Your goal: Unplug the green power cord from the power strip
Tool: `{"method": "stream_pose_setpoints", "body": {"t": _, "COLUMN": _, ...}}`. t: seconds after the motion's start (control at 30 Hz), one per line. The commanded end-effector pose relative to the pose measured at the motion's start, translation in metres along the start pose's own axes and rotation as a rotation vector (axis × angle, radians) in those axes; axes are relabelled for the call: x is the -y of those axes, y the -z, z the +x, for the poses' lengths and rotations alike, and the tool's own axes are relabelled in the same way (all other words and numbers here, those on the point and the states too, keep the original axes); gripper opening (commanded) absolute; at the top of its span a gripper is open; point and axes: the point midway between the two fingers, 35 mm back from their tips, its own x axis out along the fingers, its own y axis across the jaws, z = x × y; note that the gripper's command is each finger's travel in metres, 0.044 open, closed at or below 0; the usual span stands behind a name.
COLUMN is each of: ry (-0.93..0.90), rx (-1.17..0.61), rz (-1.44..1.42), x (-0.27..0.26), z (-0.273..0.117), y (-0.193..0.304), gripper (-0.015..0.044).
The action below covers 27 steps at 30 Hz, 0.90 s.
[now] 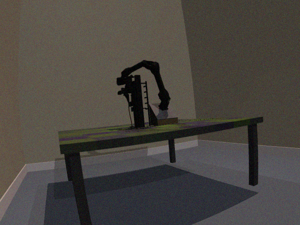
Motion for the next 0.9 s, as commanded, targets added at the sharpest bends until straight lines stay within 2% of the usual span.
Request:
{"method": "stream_pose_setpoints", "body": {"t": 0.0, "ry": 0.004, "rx": -0.004, "rz": -0.001, "x": -0.001, "z": 0.001, "y": 0.004, "gripper": 0.0157}}
{"method": "stream_pose_setpoints", "body": {"t": 0.23, "ry": 0.004, "rx": -0.004, "rz": -0.001, "x": -0.001, "z": 0.001, "y": 0.004, "gripper": 0.0341}}
{"method": "stream_pose_setpoints", "body": {"t": 0.37, "ry": 0.003, "rx": -0.002, "rz": -0.001, "x": -0.003, "z": -0.003, "y": -0.016, "gripper": 0.044}}
{"method": "stream_pose_setpoints", "body": {"t": 0.5, "ry": 0.003, "rx": 0.0, "rz": -0.002, "x": -0.002, "z": -0.011, "y": -0.054, "gripper": 0.044}}
{"method": "stream_pose_setpoints", "body": {"t": 0.87, "ry": 0.003, "rx": 0.0, "rz": -0.002, "x": -0.001, "z": -0.011, "y": -0.057, "gripper": 0.044}}
